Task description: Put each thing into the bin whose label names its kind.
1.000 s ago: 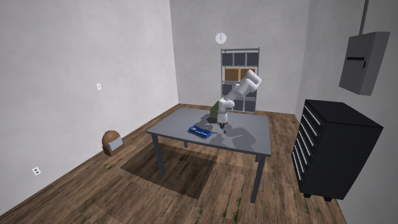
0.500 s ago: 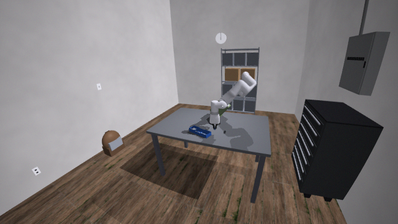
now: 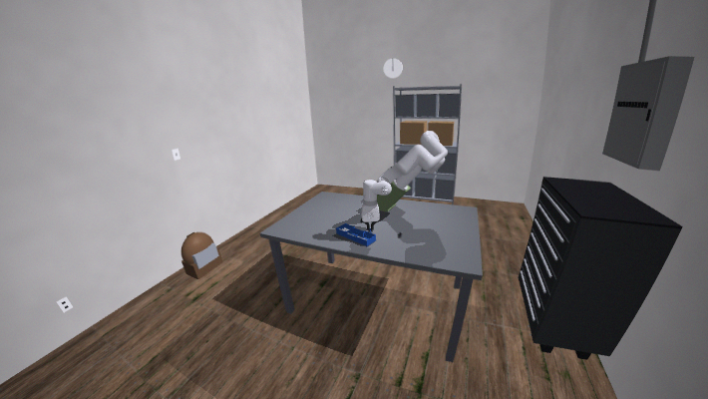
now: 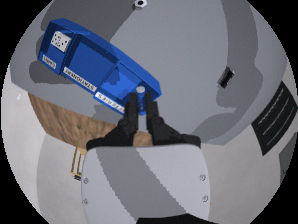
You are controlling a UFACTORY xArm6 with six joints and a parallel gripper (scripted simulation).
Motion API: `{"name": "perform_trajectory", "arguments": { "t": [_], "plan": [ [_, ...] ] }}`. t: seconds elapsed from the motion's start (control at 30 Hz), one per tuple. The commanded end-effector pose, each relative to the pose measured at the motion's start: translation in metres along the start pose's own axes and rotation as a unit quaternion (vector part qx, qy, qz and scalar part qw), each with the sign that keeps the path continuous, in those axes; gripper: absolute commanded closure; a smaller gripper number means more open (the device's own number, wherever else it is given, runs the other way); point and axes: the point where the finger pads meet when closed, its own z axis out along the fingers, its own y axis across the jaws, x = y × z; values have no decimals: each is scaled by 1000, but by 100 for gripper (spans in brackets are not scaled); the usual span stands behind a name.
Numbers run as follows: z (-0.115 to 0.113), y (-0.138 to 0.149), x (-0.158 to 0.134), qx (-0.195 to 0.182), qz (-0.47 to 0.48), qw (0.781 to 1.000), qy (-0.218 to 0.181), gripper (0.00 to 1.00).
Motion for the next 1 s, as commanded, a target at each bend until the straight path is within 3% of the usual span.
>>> {"name": "perform_trajectory", "arguments": {
  "t": [0.0,0.47,0.77,0.97],
  "plan": [
    [1,-23,-5,-2,-79,997,-3,100],
    [1,-24,-5,-3,-239,971,-1,100],
    [1,-24,-5,-6,-369,929,-7,100],
    [1,-23,-5,-6,-376,926,-8,100]
  ]
}}
